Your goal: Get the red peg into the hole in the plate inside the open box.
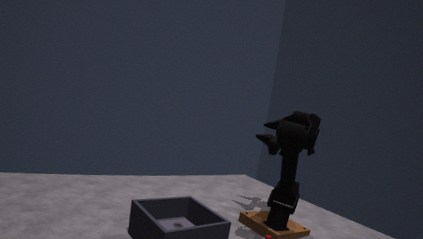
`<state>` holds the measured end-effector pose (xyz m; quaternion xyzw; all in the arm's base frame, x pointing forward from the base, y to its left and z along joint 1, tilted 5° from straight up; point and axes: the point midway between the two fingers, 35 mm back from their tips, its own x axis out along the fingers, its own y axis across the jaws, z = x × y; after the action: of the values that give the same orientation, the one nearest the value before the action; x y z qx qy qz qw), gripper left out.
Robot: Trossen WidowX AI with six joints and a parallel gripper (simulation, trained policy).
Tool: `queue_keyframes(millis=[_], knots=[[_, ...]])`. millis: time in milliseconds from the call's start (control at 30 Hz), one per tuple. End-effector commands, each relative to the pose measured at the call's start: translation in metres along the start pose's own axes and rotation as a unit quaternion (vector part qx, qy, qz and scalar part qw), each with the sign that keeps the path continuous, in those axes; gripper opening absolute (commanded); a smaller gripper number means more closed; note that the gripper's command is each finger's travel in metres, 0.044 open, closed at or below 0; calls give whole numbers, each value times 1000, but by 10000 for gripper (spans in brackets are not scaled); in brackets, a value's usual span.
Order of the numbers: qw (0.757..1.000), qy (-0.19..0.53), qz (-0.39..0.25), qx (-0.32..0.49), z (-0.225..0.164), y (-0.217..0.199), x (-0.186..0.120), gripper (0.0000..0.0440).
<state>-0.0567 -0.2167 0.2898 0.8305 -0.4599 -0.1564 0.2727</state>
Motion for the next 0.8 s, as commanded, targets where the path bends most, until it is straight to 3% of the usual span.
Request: queue_keyframes(millis=[0,67,433,767], knots=[[1000,1,-4,-9,-1,1,3,422],[1000,4,-15,-20,-1,-1,10,440],[991,-8,-108,-76,-2,-31,75,440],[965,-16,-213,-152,-15,-85,123,440]])
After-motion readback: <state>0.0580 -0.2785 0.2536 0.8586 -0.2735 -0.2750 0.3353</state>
